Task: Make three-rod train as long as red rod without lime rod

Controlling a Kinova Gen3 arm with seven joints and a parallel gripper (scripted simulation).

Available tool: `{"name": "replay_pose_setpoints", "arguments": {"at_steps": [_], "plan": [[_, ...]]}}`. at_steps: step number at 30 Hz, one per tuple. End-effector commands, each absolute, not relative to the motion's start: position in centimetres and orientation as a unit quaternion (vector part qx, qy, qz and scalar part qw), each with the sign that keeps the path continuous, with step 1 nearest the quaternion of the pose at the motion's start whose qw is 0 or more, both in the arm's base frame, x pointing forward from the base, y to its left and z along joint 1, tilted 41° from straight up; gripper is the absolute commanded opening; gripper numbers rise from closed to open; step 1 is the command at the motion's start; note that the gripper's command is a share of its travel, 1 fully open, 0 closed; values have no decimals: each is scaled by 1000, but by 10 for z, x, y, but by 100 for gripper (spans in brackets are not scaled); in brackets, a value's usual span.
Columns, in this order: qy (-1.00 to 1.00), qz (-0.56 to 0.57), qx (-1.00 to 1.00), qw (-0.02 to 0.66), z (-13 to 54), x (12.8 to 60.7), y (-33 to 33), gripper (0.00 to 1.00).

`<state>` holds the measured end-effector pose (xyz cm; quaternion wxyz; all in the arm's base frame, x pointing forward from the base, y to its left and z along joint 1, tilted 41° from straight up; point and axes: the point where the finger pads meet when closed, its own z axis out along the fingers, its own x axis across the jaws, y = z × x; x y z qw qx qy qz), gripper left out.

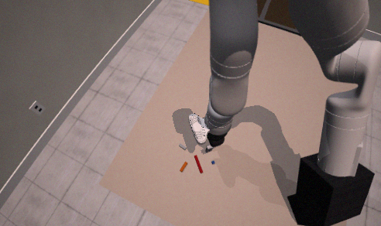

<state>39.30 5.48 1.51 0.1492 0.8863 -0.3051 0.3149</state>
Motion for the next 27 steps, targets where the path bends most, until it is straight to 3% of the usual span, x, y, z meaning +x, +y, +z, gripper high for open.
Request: {"name": "replay_pose_setpoints", "arguments": {"at_steps": [1, 27], "plan": [[-305, 315, 886, 149, 15, 393, 55, 100], [-288, 312, 892, 155, 15, 393, 56, 100]]}}
